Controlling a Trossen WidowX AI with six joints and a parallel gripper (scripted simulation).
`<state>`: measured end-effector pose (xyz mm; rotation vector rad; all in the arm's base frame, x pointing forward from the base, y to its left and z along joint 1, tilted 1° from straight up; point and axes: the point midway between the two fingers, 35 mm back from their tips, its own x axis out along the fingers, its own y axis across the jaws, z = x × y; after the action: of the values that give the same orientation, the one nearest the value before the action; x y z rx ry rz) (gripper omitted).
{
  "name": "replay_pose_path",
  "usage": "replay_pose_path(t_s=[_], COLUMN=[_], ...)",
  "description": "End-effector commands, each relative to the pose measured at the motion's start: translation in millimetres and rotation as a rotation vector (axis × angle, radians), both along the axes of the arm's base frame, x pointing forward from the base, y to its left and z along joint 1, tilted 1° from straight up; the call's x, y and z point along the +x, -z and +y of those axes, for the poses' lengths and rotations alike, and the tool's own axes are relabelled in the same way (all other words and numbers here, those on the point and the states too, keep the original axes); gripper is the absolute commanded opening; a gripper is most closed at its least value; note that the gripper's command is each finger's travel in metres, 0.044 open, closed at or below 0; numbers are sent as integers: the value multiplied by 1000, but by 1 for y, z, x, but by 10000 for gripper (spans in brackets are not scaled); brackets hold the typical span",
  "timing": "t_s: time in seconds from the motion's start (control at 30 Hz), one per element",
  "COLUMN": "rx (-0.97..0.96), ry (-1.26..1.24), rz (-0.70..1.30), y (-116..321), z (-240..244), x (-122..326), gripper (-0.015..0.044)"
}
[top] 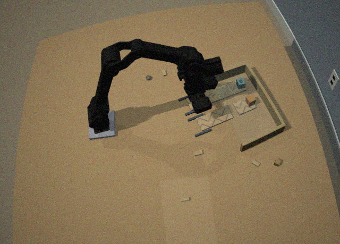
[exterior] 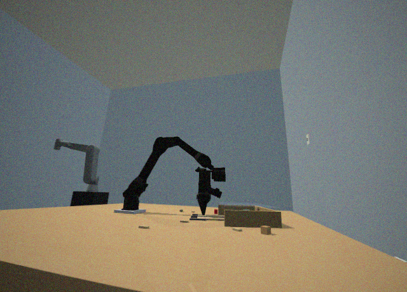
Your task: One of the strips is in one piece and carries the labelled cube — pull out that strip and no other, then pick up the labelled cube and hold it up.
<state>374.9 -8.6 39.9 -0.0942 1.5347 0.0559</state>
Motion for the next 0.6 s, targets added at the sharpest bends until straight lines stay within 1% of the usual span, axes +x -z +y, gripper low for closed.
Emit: replay_pose_path(t_s=[0.0, 0.57], rx=[2, 2], ry=[-3, -3], rz=[-1, -1], y=[1, 2], z=[0, 0], x=[0, 0], gripper=[0, 0])
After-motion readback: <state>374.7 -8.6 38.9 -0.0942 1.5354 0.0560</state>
